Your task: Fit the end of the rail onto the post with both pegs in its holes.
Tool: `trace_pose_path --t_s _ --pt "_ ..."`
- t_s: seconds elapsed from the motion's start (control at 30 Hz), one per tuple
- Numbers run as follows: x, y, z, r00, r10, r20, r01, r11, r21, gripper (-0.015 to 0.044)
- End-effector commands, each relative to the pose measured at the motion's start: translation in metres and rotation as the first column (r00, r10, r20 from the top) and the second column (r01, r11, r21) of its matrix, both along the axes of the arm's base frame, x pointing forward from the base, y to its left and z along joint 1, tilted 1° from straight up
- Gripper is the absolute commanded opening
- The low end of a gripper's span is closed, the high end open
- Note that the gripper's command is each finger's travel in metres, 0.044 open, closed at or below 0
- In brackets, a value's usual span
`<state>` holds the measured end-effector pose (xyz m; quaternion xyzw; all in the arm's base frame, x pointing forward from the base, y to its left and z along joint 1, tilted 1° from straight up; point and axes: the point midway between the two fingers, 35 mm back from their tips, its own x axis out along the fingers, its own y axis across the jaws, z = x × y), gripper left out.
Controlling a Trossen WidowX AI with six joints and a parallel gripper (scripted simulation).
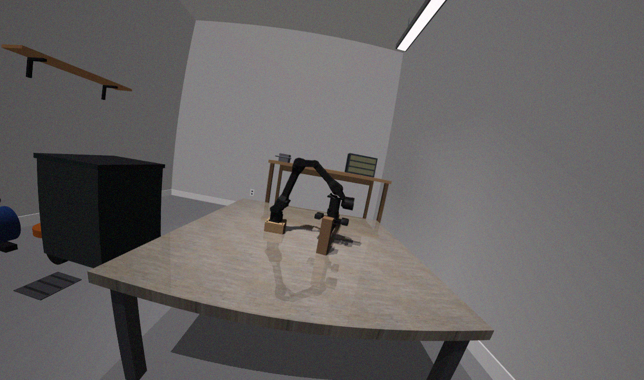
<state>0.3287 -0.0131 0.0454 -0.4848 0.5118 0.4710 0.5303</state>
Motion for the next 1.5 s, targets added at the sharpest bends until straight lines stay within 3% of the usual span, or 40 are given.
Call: trace_pose_path --t_s 0.0,1.47 --pt "0.0002 -0.0015 0.0 1.0 0.003 0.002 -0.003 1.0 0.0 0.0" --pt "0.0 -0.003 0.0022 1.0 0.003 0.002 -0.003 1.0 0.0 0.0"
